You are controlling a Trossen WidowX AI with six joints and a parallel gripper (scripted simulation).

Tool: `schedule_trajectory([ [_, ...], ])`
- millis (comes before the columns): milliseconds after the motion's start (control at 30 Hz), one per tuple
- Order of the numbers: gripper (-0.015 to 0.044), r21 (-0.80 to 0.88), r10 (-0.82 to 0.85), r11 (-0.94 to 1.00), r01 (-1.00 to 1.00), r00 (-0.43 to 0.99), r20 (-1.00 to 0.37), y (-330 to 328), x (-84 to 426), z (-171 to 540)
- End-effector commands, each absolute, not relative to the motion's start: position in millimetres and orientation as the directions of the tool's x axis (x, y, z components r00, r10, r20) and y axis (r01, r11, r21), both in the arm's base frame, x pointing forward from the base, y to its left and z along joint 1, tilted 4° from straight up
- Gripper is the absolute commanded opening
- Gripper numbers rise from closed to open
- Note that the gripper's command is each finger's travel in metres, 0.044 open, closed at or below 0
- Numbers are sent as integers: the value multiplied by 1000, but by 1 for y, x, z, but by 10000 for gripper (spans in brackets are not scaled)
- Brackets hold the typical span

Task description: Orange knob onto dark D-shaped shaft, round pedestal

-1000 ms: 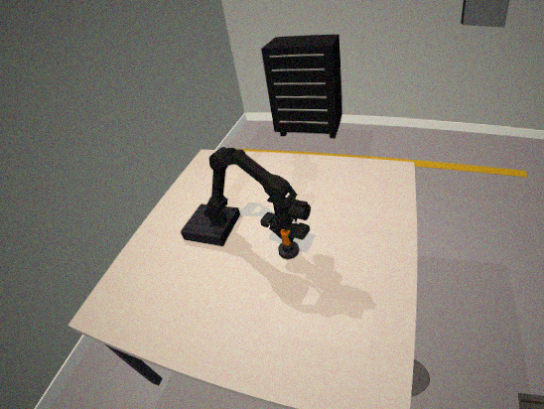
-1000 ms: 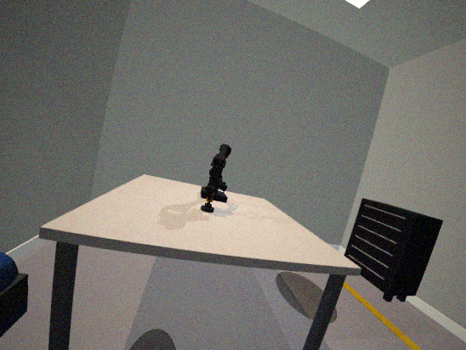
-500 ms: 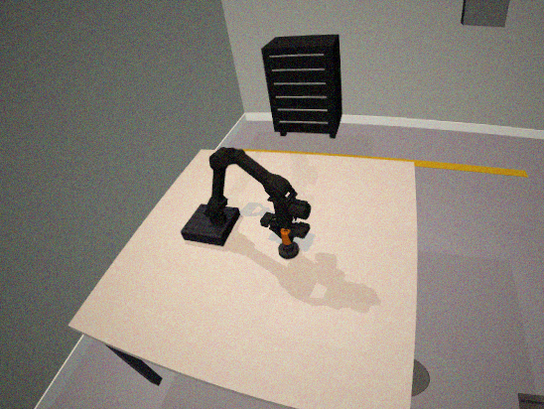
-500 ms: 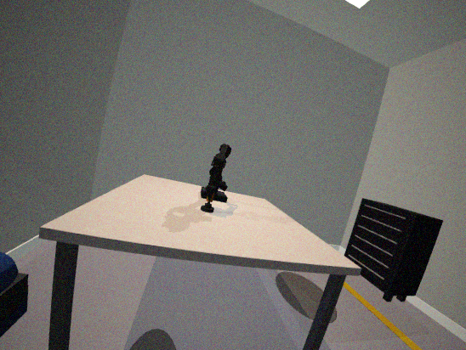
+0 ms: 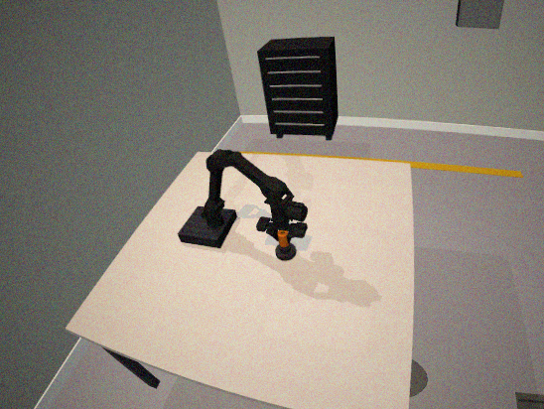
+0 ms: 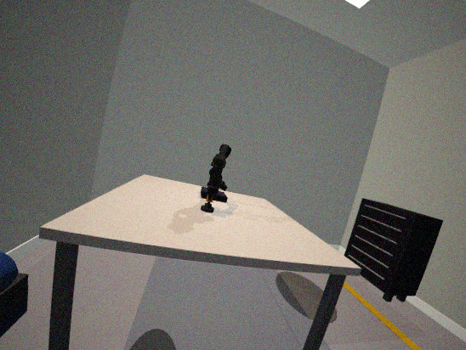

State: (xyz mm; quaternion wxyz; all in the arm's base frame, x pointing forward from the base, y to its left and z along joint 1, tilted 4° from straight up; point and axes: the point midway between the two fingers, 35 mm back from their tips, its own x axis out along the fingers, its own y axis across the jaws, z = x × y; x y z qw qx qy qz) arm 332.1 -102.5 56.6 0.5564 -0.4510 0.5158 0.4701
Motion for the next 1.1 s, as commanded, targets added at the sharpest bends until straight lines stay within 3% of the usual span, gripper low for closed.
schedule_trajectory([
  [0,0,-19,57,145,-989,28,-998,-102,333,55],
  [800,0,-19,57,145,-989,28,-998,-103,332,61],
  [1067,0,-31,57,-63,-997,28,-998,-103,334,60],
])
